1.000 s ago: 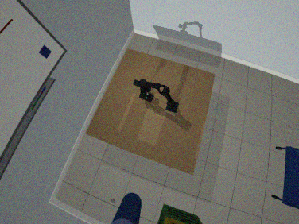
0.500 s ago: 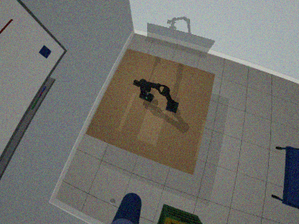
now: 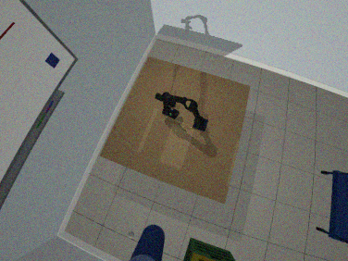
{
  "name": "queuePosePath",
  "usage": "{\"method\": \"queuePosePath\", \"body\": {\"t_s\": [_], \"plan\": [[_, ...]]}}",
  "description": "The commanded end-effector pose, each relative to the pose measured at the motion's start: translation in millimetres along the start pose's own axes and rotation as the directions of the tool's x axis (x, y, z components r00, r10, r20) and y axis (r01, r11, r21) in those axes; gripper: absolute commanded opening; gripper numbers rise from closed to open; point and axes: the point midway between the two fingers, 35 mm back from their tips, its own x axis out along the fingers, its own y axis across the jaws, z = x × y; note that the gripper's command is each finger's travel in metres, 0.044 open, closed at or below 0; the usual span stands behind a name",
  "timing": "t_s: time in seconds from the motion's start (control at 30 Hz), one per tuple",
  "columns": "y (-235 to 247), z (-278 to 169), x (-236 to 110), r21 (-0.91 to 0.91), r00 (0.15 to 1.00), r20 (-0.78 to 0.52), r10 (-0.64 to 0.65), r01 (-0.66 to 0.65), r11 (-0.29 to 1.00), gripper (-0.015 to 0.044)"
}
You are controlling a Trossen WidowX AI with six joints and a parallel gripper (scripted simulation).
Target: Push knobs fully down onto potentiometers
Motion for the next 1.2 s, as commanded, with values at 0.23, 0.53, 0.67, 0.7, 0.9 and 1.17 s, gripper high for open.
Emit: {"method": "queuePosePath", "body": {"t_s": [0.23,0.53,0.67,0.7,0.9,1.17], "plan": [[0,-1,6,0.006,1.000,0.005,-0.003,0.003,1.000,0.0000],[0,-1,3,0.006,1.000,0.005,-0.003,0.003,1.000,0.0000],[0,-1,-3,0.006,1.000,0.005,-0.003,0.003,1.000,0.0000],[0,-1,-5,0.006,1.000,0.005,-0.003,0.003,1.000,0.0000],[0,-1,-14,0.006,1.000,0.005,-0.003,0.003,1.000,0.0000],[0,0,-12,0.000,1.000,0.011,-0.004,0.004,1.000,0.0131]]}}
